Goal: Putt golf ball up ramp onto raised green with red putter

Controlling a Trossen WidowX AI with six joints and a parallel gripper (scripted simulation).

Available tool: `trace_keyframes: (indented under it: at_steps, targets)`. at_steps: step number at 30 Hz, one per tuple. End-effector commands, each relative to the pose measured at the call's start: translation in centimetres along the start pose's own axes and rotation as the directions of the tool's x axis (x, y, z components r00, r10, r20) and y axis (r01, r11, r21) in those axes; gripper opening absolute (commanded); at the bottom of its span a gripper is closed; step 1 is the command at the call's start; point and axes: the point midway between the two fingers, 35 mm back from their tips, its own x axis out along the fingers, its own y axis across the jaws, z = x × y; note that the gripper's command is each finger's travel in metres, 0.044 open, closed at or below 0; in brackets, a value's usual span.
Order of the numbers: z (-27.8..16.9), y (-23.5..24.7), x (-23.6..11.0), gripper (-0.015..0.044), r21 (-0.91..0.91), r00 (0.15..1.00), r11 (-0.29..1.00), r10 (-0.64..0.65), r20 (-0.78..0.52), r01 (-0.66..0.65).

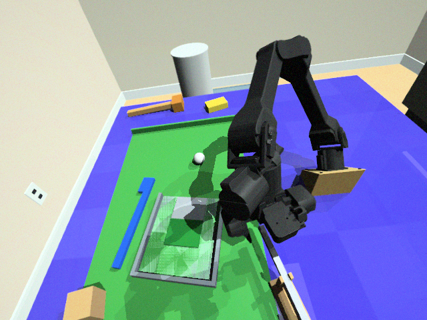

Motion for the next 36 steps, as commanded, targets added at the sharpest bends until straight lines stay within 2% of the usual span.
trace_keyframes:
  at_steps: [1, 10, 15, 36]
  targets:
    - [-0.3, 0.0, 1.1, 0.0440, -0.011, 1.000, 1.000, -0.001, -0.010, 0.001]
    - [-0.7, 0.0, 2.3, 0.0440, -0.011, 1.000, 1.000, -0.002, -0.011, 0.001]
    - [-1.3, -0.1, 4.3, 0.0440, -0.011, 1.000, 1.000, -0.002, -0.011, 0.002]
    - [-1.9, -0.1, 6.5, 0.0440, -0.011, 1.000, 1.000, -0.002, -0.012, 0.002]
